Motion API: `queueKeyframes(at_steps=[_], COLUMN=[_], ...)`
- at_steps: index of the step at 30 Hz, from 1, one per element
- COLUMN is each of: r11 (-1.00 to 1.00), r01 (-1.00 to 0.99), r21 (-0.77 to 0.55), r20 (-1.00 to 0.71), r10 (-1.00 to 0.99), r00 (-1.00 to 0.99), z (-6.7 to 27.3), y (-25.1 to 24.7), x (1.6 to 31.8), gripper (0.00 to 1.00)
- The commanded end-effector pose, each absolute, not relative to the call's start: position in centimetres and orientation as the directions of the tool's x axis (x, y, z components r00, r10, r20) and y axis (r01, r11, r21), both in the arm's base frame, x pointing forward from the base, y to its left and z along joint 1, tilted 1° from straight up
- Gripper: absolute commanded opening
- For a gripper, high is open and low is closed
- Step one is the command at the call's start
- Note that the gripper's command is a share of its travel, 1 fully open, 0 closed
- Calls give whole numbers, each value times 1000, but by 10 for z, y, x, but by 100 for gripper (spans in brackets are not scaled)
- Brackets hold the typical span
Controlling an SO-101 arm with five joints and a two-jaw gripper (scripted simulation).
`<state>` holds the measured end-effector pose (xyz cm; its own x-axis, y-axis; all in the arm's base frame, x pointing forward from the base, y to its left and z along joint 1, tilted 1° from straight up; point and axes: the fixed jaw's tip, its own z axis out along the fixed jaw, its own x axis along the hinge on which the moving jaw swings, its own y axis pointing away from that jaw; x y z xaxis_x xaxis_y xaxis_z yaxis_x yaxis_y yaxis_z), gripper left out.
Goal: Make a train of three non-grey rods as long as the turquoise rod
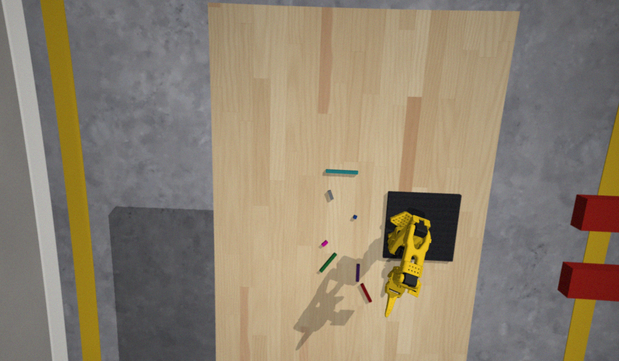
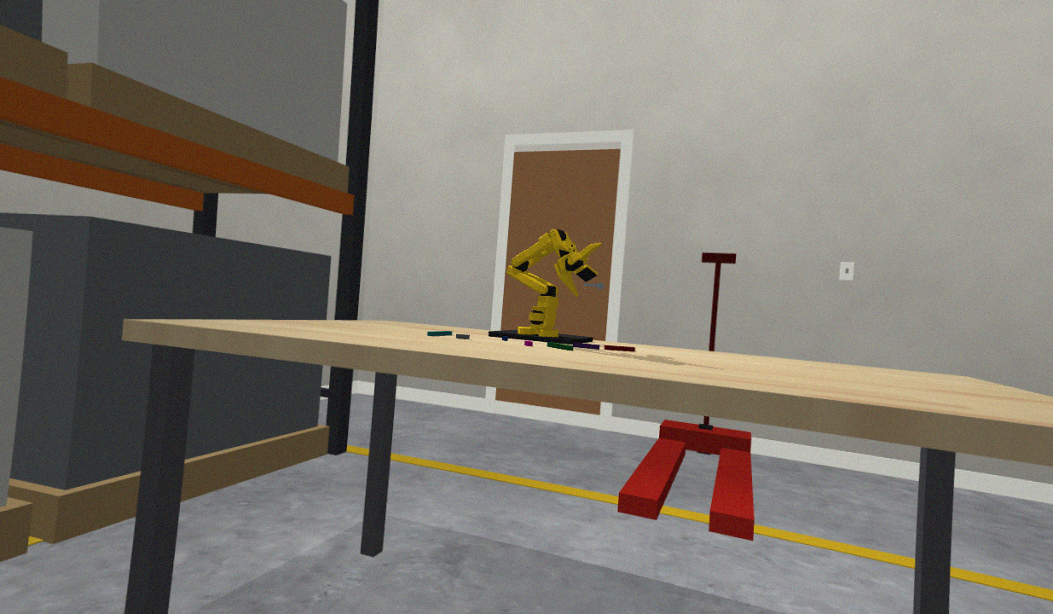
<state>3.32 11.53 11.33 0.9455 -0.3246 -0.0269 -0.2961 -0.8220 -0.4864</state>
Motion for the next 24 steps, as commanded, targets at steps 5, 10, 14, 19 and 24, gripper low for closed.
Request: queueKeyframes(at_steps=[5, 10, 14, 19, 24], r11=[-845, -845, -845, -845, -845], r01=[-267, -267, -267, -267, -267], r21=[-463, -463, -463, -463, -463], r20=[-18, -18, -18, -18, -18], r10=[-292, -292, -292, -292, -292], r00=[956, 956, 956, 956, 956], z=[108, 108, 108, 108, 108], y=[111, 111, 111, 111, 111], x=[30, 30, 30, 30, 30], gripper=[100, 100, 100, 100, 100])
